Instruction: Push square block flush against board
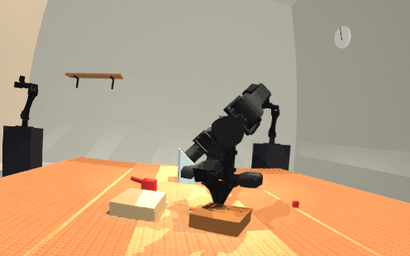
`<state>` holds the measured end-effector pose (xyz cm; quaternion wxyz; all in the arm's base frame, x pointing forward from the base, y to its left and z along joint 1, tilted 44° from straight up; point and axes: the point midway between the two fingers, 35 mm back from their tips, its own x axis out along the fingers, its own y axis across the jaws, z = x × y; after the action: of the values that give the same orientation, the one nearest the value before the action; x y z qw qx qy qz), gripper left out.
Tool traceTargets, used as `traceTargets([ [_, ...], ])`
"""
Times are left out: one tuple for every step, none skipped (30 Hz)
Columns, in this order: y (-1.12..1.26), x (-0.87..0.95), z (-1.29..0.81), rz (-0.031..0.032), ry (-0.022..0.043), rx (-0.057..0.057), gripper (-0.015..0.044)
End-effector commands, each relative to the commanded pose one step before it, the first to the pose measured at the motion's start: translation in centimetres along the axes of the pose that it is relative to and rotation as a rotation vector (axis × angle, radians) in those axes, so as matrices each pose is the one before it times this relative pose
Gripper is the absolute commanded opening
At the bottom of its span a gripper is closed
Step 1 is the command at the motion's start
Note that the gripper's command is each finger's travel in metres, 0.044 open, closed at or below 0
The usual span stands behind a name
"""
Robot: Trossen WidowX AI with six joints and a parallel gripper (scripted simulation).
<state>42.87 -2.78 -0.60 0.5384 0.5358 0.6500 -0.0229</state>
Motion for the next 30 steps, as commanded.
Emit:
traceTargets([
  [-0.019, 0.15, 0.475, -0.00093, -0.00045, -0.0055, 0.0],
  [0.014, -0.002, 0.074, 0.00001, -0.00004, 0.0, 0.0],
  [0.013, -0.002, 0.075, 0.00001, -0.00004, 0.0, 0.0],
  [0.013, -0.002, 0.075, 0.00001, -0.00004, 0.0, 0.0],
  [0.012, -0.002, 0.075, 0.00001, -0.00004, 0.0, 0.0],
  [0.012, -0.002, 0.075, 0.00001, -0.00004, 0.0, 0.0],
  [0.011, -0.002, 0.075, 0.00001, -0.00004, 0.0, 0.0],
  [0.011, -0.002, 0.075, 0.00001, -0.00004, 0.0, 0.0],
  [0.01, -0.002, 0.075, 0.00001, -0.00004, 0.0, 0.0],
  [0.01, -0.002, 0.076, 0.00001, -0.00004, 0.0, 0.0],
  [0.009, -0.002, 0.075, 0.0, -0.00004, 0.0, 0.0],
  [0.009, -0.002, 0.075, 0.0, -0.00004, 0.0, 0.0],
  [0.008, -0.002, 0.075, 0.0, -0.00004, 0.0, 0.0],
  [0.008, -0.002, 0.075, 0.0, -0.00004, 0.0, 0.0],
  [0.007, -0.001, 0.075, 0.0, -0.00004, 0.0, 0.0],
  [0.007, -0.001, 0.076, 0.0, -0.00004, 0.0, 0.0],
  [0.006, -0.001, 0.076, 0.0, -0.00004, 0.0, 0.0],
  [0.005, -0.001, 0.076, 0.0, -0.00004, 0.0, 0.0],
  [0.005, -0.001, 0.076, 0.0, -0.00004, 0.0, 0.0],
  [0.004, -0.001, 0.075, 0.0, -0.00004, 0.0, 0.0],
  [0.003, -0.001, 0.075, 0.0, -0.00004, 0.0, 0.0],
  [0.003, -0.001, 0.076, 0.0, -0.00004, 0.0, 0.0],
  [0.002, -0.001, 0.076, 0.0, -0.00004, 0.0, 0.0],
  [0.002, -0.001, 0.076, 0.0, -0.00004, 0.0, 0.0],
  [0.001, -0.001, 0.075, 0.0, -0.00004, 0.0, 0.0],
  [0.0, -0.001, 0.075, 0.0, -0.00004, 0.0, 0.0],
  [0.0, -0.001, 0.076, 0.0, -0.00004, 0.0, 0.0],
  [-0.001, -0.001, 0.076, 0.0, -0.00004, 0.0, 0.0],
  [-0.002, -0.001, 0.076, 0.0, -0.00004, 0.0, 0.0],
  [-0.002, -0.001, 0.075, 0.0, -0.00004, 0.0, 0.0],
])
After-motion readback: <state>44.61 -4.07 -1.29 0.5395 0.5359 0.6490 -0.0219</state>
